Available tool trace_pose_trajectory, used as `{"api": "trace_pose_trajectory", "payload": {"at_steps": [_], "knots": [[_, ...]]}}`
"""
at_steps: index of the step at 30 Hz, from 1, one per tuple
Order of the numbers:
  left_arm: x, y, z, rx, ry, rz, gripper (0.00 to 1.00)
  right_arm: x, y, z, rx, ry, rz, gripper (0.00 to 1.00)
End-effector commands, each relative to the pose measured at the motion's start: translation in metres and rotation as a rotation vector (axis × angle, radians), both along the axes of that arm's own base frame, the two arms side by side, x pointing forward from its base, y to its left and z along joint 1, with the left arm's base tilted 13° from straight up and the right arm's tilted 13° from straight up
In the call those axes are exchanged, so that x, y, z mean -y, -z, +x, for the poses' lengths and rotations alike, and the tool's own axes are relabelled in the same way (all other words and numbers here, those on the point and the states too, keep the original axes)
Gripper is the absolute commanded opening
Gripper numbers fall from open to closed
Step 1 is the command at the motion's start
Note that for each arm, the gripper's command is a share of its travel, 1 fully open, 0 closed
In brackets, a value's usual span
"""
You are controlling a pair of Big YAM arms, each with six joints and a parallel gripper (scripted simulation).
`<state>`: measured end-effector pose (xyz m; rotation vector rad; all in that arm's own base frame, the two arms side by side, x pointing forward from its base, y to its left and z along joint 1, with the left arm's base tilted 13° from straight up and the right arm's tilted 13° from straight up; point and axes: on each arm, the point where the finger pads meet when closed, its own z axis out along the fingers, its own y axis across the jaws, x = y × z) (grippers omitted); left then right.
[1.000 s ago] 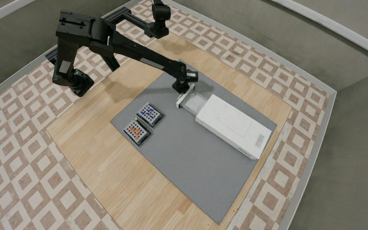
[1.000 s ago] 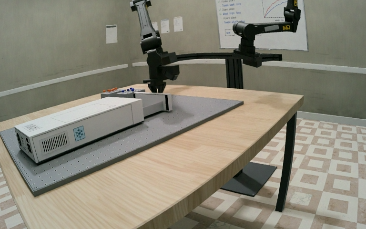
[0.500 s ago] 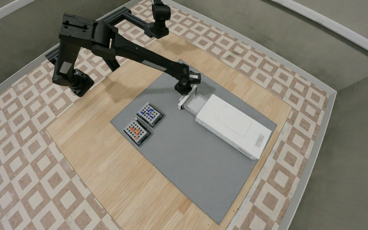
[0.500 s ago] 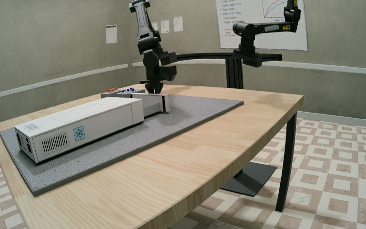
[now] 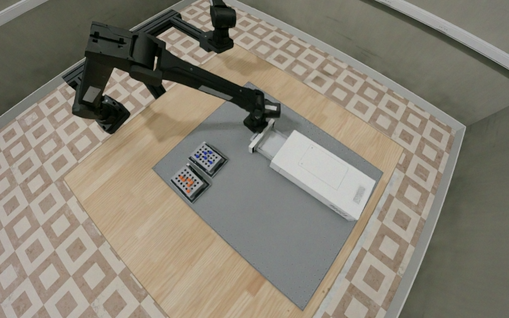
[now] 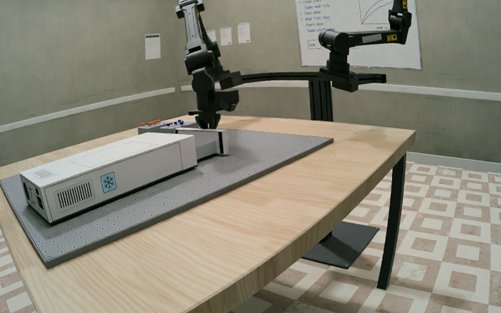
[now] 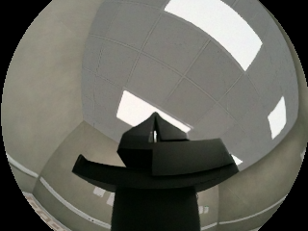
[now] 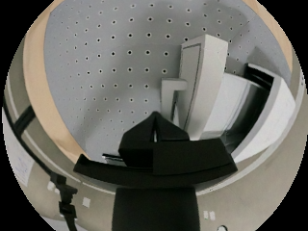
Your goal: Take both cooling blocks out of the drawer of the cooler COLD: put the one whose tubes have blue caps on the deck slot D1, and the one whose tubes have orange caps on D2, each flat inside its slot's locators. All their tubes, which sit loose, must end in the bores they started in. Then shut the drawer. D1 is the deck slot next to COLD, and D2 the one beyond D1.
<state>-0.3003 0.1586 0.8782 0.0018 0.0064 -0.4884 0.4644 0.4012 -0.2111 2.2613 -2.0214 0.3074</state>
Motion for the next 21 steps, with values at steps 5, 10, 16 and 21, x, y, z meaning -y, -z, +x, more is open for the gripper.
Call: {"api": "trace_pose_trajectory", "payload": {"at_steps": [5,10,16,21], "knots": [[0.010,-0.008,0.021,-0.030,0.002,0.018,0.00,-0.008,0.001,0.040,0.032,0.001,0.020,0.00],[0.010,-0.008,0.021,-0.030,0.002,0.018,0.00,-0.009,0.000,0.046,0.032,0.001,0.020,0.00],[0.010,-0.008,0.021,-0.030,0.002,0.018,0.00,-0.009,0.000,0.052,0.032,0.002,0.020,0.00],[0.010,-0.008,0.021,-0.030,0.002,0.018,0.00,-0.010,-0.001,0.058,0.033,0.002,0.020,0.00]]}}
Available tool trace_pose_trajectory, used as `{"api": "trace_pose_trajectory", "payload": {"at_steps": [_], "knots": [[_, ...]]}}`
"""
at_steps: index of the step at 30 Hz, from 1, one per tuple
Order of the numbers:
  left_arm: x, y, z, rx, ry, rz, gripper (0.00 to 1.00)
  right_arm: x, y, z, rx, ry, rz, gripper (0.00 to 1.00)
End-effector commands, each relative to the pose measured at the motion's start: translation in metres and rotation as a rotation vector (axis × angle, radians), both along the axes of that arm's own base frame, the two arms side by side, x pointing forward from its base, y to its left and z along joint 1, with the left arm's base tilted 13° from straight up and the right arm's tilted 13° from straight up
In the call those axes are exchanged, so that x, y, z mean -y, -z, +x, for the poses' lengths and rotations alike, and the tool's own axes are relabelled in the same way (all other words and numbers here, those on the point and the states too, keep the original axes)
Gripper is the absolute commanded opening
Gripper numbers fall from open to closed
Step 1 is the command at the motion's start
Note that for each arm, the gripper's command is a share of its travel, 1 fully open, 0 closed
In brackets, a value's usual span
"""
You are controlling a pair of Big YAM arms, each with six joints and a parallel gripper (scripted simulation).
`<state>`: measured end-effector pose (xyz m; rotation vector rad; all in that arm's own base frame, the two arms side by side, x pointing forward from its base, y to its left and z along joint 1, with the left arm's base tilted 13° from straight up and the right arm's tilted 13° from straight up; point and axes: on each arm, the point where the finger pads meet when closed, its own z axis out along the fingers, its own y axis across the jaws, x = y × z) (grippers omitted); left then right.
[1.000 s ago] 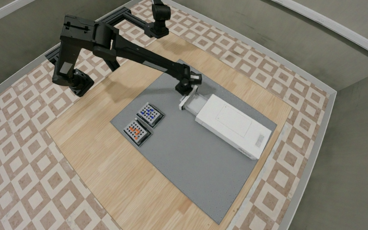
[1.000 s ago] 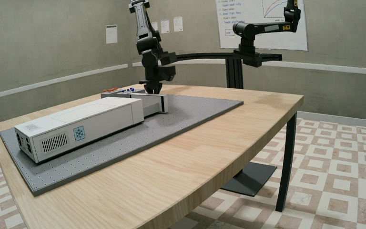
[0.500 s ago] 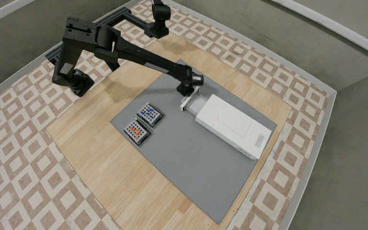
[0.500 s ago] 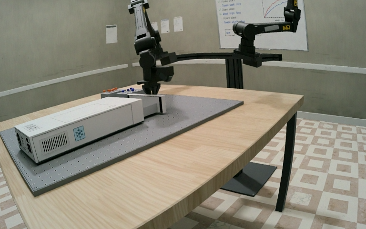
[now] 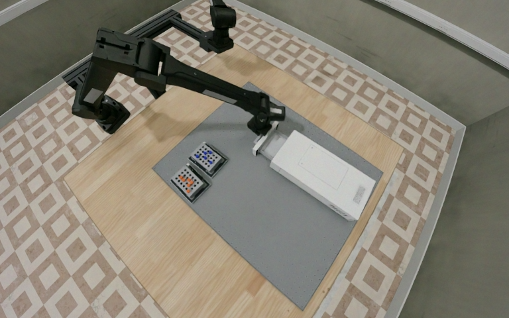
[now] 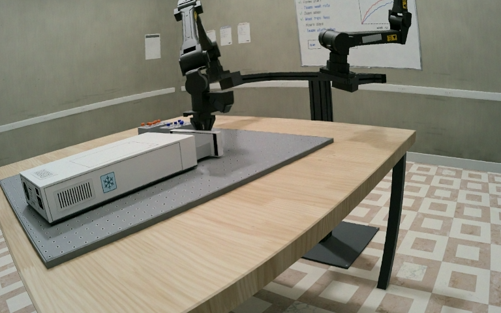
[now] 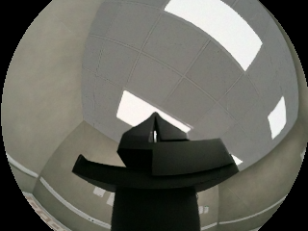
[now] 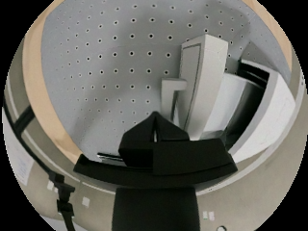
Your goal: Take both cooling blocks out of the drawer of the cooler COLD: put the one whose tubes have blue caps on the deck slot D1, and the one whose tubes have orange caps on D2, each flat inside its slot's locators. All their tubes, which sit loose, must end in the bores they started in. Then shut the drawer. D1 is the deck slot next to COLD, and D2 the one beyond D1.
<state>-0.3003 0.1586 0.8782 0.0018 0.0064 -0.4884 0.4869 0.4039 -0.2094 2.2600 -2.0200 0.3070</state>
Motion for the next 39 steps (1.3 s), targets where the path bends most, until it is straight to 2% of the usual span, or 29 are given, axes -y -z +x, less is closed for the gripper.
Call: {"api": "trace_pose_trajectory", "payload": {"at_steps": [1,39], "knots": [[0.010,-0.008,0.021,-0.030,0.002,0.018,0.00,-0.007,0.001,0.037,0.034,0.001,0.021,0.00],[0.010,-0.008,0.021,-0.030,0.002,0.018,0.00,-0.010,-0.003,0.071,0.036,0.002,0.022,0.00]]}}
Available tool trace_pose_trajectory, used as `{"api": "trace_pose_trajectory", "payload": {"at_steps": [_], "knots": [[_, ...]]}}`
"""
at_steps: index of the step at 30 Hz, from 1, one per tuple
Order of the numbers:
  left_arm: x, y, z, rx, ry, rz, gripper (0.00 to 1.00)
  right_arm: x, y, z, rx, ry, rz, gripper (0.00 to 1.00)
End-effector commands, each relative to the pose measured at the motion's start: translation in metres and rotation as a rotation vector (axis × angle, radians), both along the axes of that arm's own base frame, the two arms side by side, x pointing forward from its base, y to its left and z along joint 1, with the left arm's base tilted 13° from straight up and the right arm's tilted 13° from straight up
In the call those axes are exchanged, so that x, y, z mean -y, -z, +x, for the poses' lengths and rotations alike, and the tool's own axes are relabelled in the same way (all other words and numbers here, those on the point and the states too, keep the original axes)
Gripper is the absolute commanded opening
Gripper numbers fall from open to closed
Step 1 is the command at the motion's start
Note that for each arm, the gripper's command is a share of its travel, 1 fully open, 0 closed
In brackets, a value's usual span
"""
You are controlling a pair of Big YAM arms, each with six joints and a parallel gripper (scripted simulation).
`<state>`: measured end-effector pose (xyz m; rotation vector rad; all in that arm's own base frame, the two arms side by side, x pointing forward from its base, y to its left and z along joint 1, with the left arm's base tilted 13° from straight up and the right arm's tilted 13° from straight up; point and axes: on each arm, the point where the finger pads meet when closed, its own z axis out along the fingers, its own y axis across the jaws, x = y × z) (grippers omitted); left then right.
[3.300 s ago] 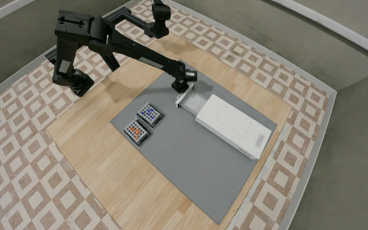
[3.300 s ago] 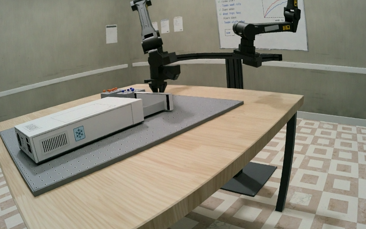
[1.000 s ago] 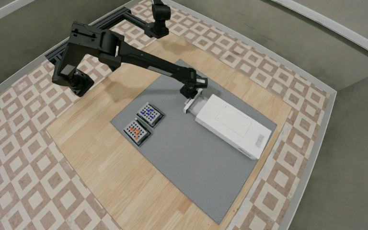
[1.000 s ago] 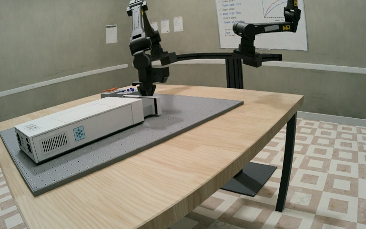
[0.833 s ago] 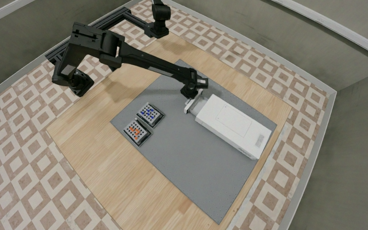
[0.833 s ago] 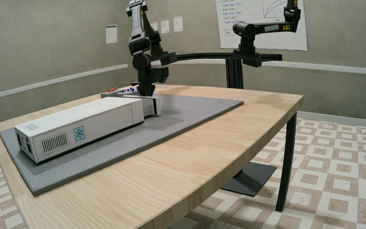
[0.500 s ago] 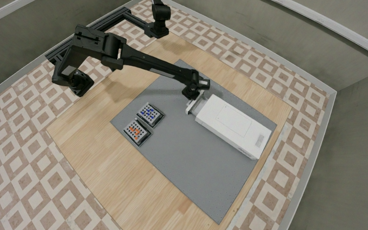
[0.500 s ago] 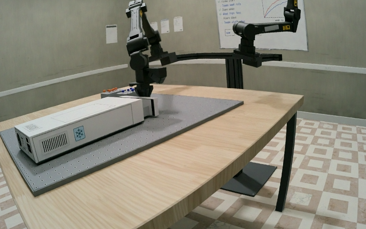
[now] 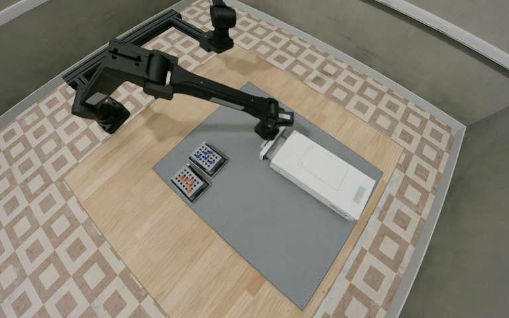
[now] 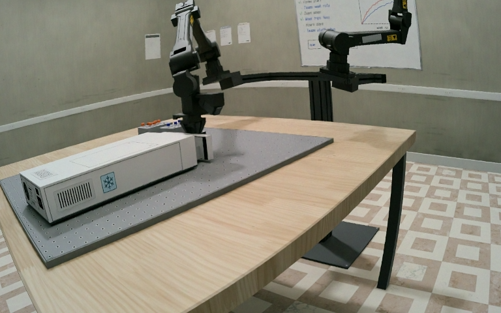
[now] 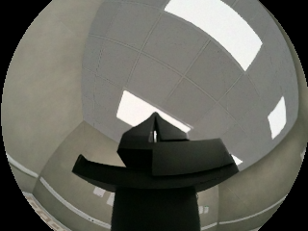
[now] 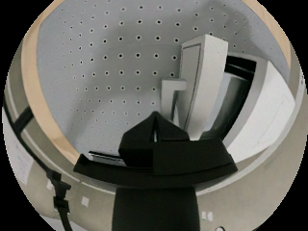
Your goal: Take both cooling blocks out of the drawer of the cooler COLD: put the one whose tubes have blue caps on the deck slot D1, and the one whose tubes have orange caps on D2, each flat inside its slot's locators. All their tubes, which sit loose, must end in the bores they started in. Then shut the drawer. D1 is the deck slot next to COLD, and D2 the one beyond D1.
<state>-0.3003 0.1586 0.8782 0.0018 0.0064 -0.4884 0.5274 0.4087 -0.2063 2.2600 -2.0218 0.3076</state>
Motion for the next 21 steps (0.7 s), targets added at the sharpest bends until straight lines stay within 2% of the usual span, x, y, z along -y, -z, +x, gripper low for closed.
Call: {"api": "trace_pose_trajectory", "payload": {"at_steps": [1,21], "knots": [[0.0101,-0.0077,0.0213,-0.030,0.002,0.018,0.00,-0.0056,0.0000,0.0311,0.035,0.001,0.021,0.00],[0.0101,-0.0077,0.0213,-0.030,0.002,0.018,0.00,-0.0064,-0.0005,0.0370,0.037,0.001,0.023,0.00]]}}
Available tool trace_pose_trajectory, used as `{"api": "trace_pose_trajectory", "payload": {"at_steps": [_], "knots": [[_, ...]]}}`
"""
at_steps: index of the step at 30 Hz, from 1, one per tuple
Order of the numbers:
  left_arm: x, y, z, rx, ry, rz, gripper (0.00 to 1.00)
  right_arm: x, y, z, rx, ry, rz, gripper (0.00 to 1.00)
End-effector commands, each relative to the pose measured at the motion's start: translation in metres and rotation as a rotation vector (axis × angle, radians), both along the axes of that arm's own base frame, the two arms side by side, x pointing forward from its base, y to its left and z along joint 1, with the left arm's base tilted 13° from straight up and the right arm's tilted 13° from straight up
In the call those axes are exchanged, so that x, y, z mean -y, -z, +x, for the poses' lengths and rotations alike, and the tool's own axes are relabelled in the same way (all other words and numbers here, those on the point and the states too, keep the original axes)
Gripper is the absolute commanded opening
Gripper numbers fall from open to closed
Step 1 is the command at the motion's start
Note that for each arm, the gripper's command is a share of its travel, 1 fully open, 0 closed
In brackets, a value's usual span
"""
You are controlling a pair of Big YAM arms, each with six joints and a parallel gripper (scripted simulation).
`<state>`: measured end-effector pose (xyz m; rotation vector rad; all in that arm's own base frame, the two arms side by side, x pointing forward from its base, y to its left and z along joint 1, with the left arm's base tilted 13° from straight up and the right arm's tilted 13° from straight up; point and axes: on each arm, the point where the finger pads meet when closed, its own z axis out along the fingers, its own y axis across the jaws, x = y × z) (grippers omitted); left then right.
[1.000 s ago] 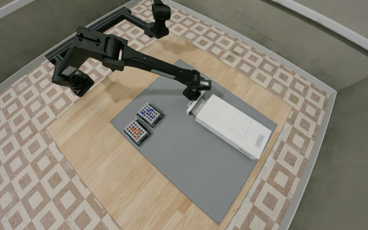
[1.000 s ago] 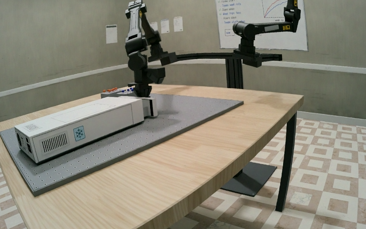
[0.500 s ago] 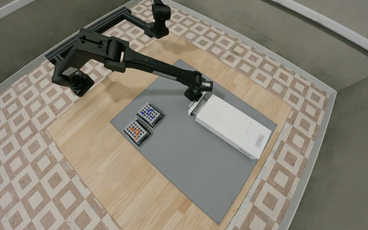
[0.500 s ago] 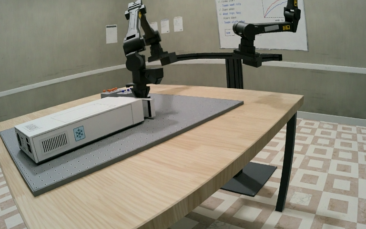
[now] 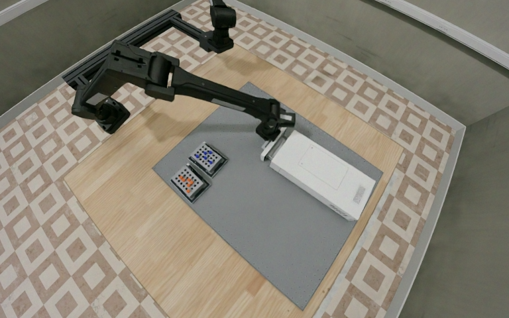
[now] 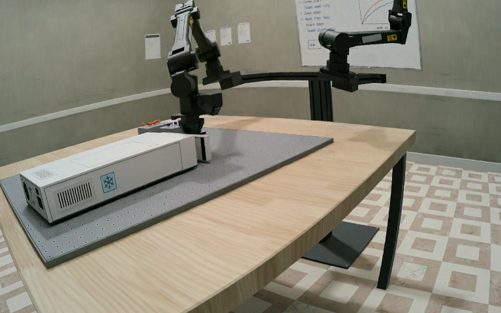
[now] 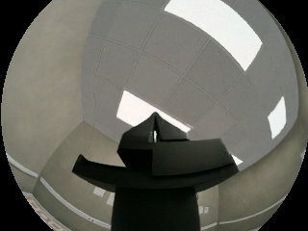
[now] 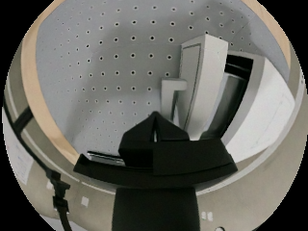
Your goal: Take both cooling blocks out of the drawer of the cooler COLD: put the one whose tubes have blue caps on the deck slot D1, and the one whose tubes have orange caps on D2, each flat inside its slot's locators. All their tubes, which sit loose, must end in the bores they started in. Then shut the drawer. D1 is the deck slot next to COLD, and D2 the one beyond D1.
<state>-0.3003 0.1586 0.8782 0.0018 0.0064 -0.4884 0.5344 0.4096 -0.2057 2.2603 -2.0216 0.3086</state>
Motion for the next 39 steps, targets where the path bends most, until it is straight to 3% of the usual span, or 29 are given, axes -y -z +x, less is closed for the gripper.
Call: {"api": "trace_pose_trajectory", "payload": {"at_steps": [1,39], "knots": [[0.010,-0.008,0.021,-0.030,0.002,0.018,0.00,-0.006,0.000,0.030,0.036,0.001,0.023,0.00],[0.010,-0.008,0.021,-0.030,0.002,0.018,0.00,-0.006,-0.001,0.041,0.035,0.001,0.022,0.00]]}}
